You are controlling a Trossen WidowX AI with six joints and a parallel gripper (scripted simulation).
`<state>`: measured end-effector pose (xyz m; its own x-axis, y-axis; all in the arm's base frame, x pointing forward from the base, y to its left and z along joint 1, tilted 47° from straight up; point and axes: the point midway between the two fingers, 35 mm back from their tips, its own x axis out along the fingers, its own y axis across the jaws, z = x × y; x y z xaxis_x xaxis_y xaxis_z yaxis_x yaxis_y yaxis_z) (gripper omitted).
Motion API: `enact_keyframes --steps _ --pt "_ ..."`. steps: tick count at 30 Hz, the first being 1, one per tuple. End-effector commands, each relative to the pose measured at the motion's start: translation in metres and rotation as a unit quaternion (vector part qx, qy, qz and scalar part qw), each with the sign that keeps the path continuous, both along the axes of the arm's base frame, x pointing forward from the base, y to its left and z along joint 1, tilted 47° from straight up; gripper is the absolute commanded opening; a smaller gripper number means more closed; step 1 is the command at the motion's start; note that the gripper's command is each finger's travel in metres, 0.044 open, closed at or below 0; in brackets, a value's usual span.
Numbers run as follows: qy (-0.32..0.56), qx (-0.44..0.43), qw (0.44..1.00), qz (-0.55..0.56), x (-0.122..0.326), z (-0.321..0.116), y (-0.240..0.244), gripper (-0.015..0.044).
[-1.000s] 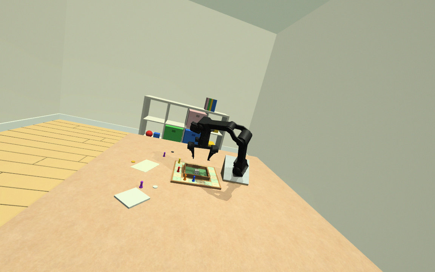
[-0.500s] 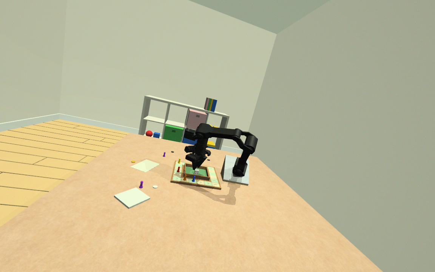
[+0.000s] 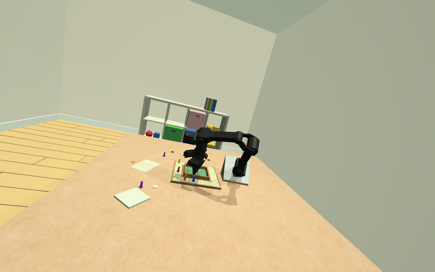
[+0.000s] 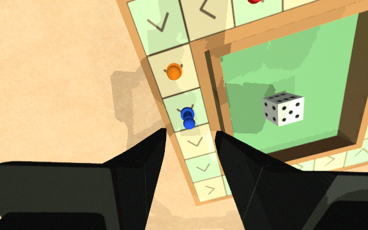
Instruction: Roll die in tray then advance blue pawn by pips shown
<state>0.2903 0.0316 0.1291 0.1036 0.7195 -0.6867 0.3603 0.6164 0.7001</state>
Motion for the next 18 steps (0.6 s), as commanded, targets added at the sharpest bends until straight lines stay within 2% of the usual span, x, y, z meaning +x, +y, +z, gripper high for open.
enact_keyframes --steps 1,18 --pt "0.002 0.003 1.000 -0.003 0.000 -0.003 0.003 0.0200" --pt "0.002 0.004 1.000 -0.003 0.003 -0.021 0.022 0.0200"
